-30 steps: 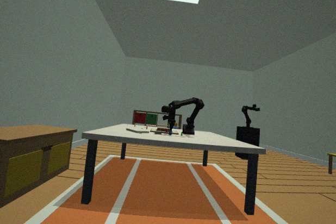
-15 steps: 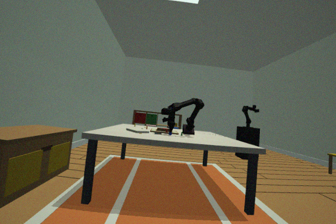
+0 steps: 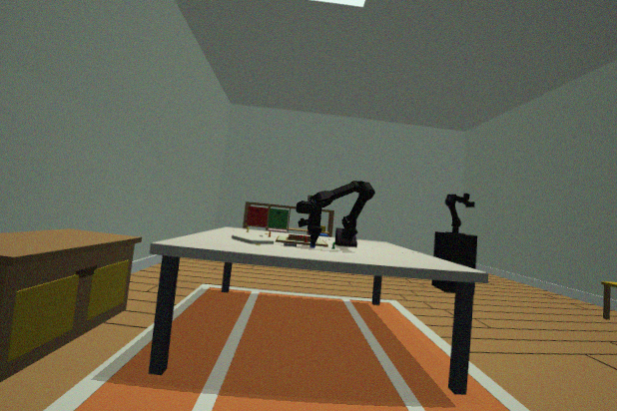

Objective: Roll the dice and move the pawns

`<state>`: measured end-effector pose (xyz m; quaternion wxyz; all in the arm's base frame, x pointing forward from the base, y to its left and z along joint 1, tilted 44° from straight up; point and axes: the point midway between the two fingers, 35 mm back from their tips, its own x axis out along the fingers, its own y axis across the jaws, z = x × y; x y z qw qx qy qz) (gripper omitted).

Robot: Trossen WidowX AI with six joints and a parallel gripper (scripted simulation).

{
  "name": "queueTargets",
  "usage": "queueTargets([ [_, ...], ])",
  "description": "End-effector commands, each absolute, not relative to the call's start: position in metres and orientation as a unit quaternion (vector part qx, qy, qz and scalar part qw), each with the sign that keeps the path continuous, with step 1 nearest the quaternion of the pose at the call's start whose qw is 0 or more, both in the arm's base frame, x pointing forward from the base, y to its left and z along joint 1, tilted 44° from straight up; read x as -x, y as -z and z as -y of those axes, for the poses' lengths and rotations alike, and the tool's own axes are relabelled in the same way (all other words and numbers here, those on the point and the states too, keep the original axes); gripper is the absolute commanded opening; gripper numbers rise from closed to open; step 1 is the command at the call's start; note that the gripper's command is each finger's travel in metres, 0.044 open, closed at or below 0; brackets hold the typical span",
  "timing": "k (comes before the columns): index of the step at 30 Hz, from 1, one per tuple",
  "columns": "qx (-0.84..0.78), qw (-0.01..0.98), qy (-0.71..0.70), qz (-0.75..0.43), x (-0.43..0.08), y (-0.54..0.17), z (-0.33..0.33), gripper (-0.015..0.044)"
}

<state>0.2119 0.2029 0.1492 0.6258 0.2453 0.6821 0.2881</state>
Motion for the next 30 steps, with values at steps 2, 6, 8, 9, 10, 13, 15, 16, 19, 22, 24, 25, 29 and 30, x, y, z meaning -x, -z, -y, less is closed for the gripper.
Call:
queueTargets([
  [2,-0.245,0.626,-0.284,-0.684,-0.211,-0.147,-0.203,0.011],
  [6,-0.245,0.626,-0.284,-0.684,-0.211,-0.147,-0.203,0.0084],
  [8,-0.245,0.626,-0.284,-0.684,-0.211,-0.147,-0.203,0.0051],
  [9,-0.245,0.626,-0.284,-0.684,-0.212,-0.147,-0.202,0.0025],
  [10,-0.245,0.626,-0.284,-0.684,-0.212,-0.149,-0.2,0.0],
  [13,-0.245,0.626,-0.28,-0.685,-0.217,-0.159,-0.191,0.0],
  [15,-0.246,0.626,-0.278,-0.686,-0.219,-0.166,-0.185,0.0],
  [16,-0.246,0.626,-0.276,-0.686,-0.22,-0.17,-0.181,0.0],
  [19,-0.247,0.626,-0.274,-0.687,-0.222,-0.181,-0.171,0.0],
  [22,-0.249,0.626,-0.271,-0.687,-0.224,-0.193,-0.161,0.0],
  [24,-0.251,0.625,-0.27,-0.688,-0.224,-0.201,-0.154,0.0],
  [25,-0.252,0.625,-0.269,-0.688,-0.224,-0.205,-0.151,0.0],
  [29,-0.256,0.623,-0.267,-0.689,-0.223,-0.221,-0.138,0.0],
  [30,-0.257,0.623,-0.266,-0.689,-0.223,-0.225,-0.135,0.0],
])
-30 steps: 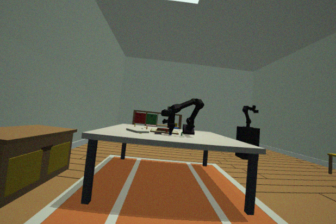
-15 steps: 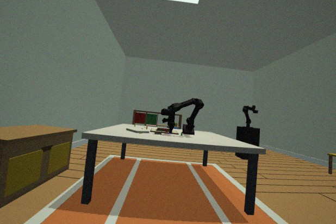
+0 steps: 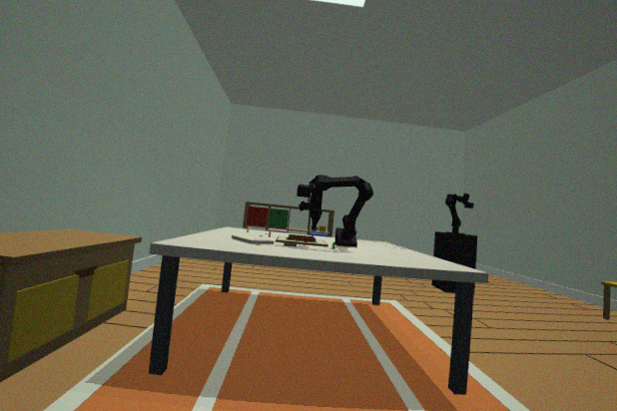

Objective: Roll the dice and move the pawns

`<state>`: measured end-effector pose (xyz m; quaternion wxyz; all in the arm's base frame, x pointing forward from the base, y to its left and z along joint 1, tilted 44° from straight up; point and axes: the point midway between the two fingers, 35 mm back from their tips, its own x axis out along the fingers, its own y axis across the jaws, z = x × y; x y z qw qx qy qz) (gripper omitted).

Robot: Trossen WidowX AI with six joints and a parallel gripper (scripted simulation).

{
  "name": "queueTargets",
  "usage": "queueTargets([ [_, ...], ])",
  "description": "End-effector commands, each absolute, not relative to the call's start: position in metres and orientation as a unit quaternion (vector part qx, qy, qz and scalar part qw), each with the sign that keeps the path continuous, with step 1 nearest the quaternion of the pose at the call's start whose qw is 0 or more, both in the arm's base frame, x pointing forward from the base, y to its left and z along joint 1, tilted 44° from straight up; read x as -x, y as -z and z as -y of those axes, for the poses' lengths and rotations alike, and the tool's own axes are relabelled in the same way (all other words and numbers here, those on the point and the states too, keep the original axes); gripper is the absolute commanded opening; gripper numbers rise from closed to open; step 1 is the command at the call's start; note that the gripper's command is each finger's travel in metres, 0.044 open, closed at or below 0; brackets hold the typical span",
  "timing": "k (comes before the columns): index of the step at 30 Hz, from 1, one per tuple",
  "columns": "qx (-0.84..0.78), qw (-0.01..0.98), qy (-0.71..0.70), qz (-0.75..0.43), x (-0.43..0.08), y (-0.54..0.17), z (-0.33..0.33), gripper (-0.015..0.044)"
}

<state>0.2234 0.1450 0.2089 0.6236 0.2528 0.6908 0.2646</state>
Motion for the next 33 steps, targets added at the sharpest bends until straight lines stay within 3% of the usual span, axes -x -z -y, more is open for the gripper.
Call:
queueTargets([
  [1,-0.259,0.622,-0.266,-0.689,-0.222,-0.229,-0.131,0.0],
  [10,-0.269,0.618,-0.256,-0.692,-0.223,-0.236,-0.122,0.0],
  [33,-0.462,0.502,0.023,-0.731,-0.274,-0.124,-0.032,0.0],
])
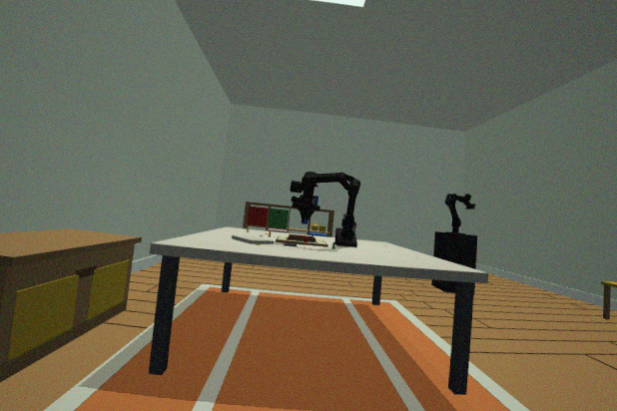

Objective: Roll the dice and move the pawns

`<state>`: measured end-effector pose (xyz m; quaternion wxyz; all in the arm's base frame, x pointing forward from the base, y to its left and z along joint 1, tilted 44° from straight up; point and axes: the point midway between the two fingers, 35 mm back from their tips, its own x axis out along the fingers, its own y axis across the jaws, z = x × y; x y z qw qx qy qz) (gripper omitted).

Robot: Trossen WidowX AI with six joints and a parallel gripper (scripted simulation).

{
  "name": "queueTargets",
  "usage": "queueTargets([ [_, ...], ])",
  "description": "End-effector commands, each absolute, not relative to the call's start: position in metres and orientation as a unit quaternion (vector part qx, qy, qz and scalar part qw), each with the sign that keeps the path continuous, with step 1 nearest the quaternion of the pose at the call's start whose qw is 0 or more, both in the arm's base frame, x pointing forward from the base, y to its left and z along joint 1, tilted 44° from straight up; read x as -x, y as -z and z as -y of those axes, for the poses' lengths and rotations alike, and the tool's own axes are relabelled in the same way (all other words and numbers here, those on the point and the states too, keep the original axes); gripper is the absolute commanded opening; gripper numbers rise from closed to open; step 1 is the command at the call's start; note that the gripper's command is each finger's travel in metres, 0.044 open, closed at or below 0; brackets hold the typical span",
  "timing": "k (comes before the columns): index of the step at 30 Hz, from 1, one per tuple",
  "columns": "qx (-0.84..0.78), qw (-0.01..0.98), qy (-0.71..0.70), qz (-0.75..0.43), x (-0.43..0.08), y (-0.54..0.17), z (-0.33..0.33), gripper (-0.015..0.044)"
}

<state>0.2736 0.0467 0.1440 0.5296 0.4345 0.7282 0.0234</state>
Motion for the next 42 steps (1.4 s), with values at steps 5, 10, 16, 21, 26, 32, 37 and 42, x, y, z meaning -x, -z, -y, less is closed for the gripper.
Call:
queueTargets([
  [5,-0.501,0.459,0.085,-0.728,-0.274,-0.099,-0.011,0.0],
  [10,-0.537,0.412,0.145,-0.721,-0.27,-0.073,0.009,0.0],
  [16,-0.576,0.351,0.214,-0.706,-0.261,-0.044,0.031,0.0],
  [21,-0.604,0.296,0.268,-0.69,-0.25,-0.021,0.046,0.0],
  [26,-0.611,0.279,0.283,-0.684,-0.246,-0.014,0.051,0.0],
  [32,-0.596,0.293,0.3,-0.685,-0.244,-0.012,0.049,0.0],
  [37,-0.55,0.339,0.354,-0.676,-0.24,-0.009,0.046,0.0],
  [42,-0.51,0.389,0.404,-0.652,-0.237,-0.006,0.045,0.0],
])
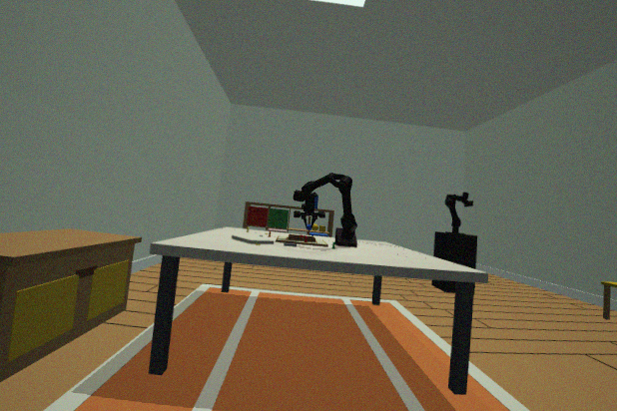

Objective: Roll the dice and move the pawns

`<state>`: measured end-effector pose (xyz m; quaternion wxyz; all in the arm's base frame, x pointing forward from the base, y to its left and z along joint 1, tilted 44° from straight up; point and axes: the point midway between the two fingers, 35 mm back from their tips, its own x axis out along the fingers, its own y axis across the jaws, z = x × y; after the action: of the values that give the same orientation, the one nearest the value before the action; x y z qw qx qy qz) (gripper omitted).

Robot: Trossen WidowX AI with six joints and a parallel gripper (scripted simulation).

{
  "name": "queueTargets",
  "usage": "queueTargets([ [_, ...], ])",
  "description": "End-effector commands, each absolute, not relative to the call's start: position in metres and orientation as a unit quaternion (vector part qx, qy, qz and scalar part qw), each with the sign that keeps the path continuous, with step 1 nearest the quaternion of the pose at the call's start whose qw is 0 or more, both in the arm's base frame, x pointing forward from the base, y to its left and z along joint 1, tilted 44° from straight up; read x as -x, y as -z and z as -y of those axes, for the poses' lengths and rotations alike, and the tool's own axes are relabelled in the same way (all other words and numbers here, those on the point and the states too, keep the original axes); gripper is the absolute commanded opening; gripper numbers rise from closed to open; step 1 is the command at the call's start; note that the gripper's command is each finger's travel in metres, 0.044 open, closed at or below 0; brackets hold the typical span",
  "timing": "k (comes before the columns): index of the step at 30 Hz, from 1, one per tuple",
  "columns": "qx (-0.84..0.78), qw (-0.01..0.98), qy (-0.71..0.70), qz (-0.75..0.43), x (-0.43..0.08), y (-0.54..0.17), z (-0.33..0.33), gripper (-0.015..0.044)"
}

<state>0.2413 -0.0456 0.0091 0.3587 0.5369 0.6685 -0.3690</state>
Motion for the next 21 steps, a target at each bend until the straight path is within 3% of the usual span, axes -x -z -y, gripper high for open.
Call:
queueTargets([
  [1,-0.502,0.399,0.414,-0.646,-0.237,-0.006,0.044,0.0],
  [14,-0.442,0.53,0.506,-0.518,-0.239,-0.006,0.044,0.0],
  [21,-0.441,0.536,0.509,-0.509,-0.243,-0.022,0.046,0.0],
])
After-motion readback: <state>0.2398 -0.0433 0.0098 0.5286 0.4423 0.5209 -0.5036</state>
